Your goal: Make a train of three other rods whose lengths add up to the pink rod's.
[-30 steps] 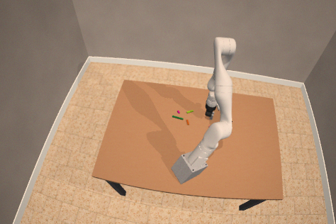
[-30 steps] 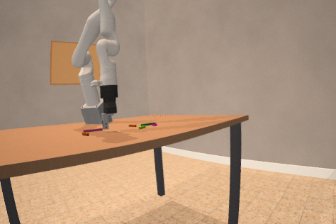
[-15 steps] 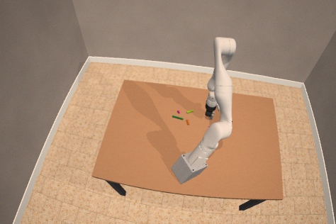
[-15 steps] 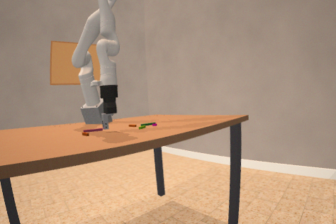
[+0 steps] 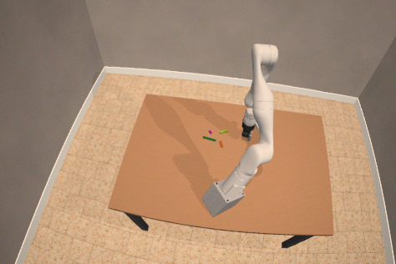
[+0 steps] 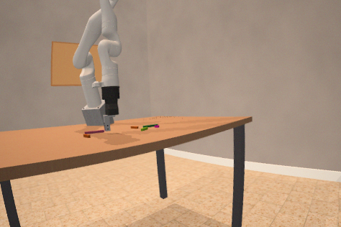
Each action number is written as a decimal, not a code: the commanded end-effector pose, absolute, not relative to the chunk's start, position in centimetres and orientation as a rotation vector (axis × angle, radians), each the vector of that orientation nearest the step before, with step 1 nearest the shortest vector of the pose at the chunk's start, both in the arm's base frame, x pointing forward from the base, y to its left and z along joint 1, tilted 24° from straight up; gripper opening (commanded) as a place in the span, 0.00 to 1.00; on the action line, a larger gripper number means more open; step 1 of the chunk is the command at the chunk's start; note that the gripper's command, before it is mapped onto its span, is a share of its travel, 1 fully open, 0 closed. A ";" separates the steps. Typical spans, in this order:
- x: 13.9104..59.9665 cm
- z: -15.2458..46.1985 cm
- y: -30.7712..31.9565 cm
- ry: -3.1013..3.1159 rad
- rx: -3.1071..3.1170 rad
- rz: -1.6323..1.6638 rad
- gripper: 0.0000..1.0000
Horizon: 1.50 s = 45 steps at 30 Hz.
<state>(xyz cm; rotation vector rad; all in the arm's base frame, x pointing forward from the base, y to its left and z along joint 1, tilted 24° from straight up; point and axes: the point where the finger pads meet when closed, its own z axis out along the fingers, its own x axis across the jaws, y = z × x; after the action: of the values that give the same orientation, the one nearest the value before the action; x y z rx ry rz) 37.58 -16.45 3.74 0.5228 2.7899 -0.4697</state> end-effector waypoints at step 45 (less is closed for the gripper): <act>37.9 2.7 -16.8 2.789 0.522 -0.469 0.24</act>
<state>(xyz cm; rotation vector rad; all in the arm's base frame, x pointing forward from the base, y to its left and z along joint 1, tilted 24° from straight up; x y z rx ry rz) 37.94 -16.70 2.77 0.5185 2.7880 -0.4663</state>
